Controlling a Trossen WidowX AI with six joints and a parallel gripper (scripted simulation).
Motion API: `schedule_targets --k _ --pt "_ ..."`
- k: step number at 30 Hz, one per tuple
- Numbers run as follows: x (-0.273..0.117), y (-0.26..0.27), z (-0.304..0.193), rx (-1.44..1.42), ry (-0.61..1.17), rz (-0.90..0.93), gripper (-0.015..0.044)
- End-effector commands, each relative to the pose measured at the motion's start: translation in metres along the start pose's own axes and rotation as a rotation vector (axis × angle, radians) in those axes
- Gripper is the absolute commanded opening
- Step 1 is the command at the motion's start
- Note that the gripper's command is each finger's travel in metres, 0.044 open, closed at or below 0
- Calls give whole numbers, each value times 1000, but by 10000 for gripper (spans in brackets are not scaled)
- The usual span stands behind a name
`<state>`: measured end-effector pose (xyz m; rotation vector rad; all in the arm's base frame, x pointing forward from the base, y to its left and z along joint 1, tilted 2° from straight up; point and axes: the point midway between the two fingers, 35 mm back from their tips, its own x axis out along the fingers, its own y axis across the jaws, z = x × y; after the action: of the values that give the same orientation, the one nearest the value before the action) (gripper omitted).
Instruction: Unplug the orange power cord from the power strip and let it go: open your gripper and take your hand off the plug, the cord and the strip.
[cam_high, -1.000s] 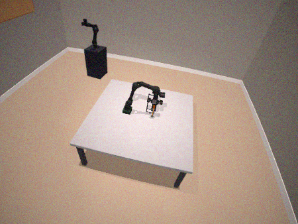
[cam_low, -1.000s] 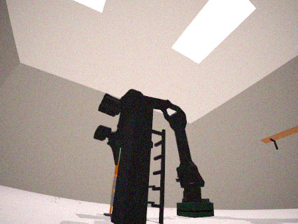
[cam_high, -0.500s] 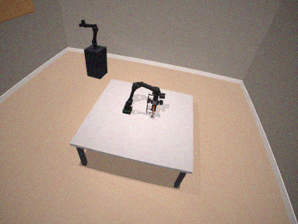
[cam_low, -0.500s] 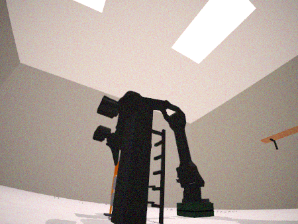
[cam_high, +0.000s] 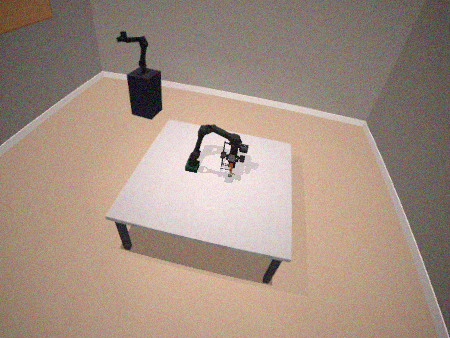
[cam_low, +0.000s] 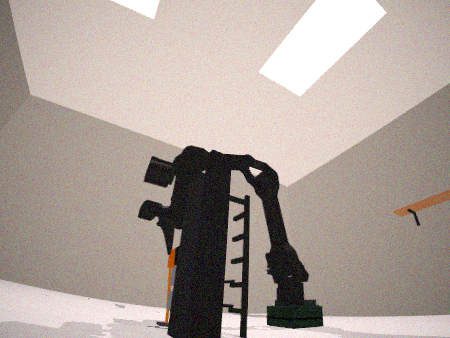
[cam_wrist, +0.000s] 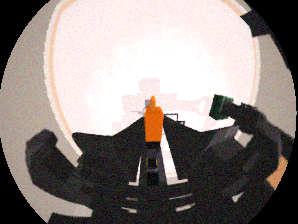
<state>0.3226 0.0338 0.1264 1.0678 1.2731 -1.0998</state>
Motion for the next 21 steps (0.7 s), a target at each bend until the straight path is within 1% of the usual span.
schedule_targets --k 1,4,11,15,19,21 --pt "-1 2 -4 4 -6 11 79" --pt "-1 2 -18 5 -5 11 157" --pt "-1 2 -18 5 -5 11 341" --pt "-5 3 4 5 -7 11 440" --pt "-13 1 40 5 -11 11 440" --pt "-13 1 42 5 -11 11 440"
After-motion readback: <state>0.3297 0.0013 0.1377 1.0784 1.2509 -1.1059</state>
